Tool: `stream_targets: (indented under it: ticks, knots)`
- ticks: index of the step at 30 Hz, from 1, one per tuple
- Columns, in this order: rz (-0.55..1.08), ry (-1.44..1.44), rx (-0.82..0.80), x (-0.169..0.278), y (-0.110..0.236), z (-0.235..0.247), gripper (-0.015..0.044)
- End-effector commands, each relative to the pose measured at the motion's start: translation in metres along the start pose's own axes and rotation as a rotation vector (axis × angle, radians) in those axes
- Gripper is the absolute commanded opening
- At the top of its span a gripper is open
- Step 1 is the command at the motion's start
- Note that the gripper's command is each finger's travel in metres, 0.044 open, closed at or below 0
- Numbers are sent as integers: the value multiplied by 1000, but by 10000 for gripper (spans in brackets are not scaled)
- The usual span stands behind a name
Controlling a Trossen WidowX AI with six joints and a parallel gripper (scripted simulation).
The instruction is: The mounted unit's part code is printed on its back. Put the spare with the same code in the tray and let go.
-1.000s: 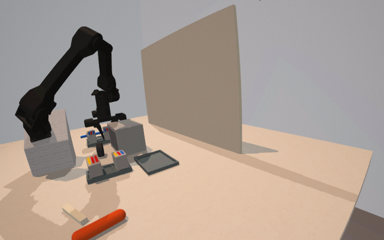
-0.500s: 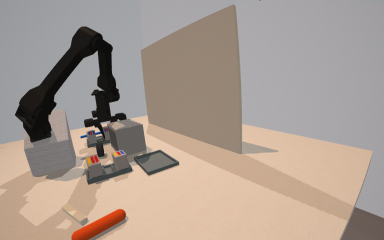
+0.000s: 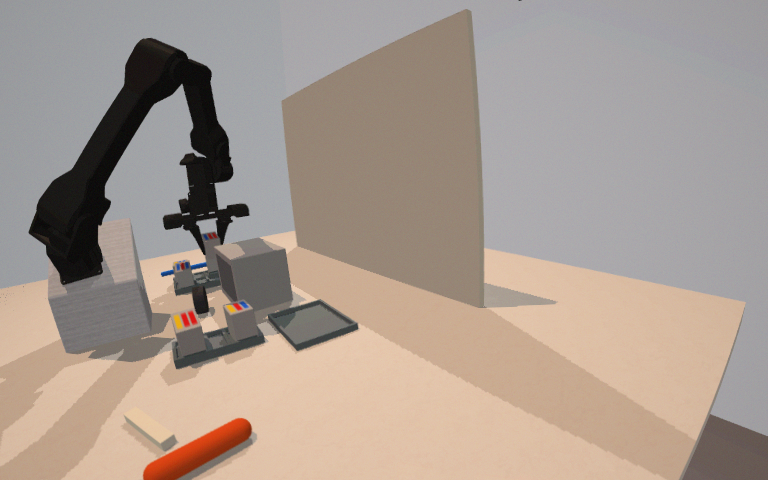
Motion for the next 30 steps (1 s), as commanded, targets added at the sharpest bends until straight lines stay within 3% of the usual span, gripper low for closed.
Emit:
stream_targets:
  ticks: [1,12,24,30]
  knots:
    - [-10,-7,5,-1,25,0,0]
    - [-1,-1,4,1,23,1,0]
    - [-12,-6,4,3,94,-1,0]
    - [-13,-6,4,5,99,-2,0]
Point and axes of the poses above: the point midway between the two fingers, 35 mm back from their tips, its own y axis back along the fingers, its own z axis across the jaws, x = y × z, the point moved 2 cm from there along y, back along the fingers, and after that the axes turned 3 degrees about y, right-handed, at the moved point
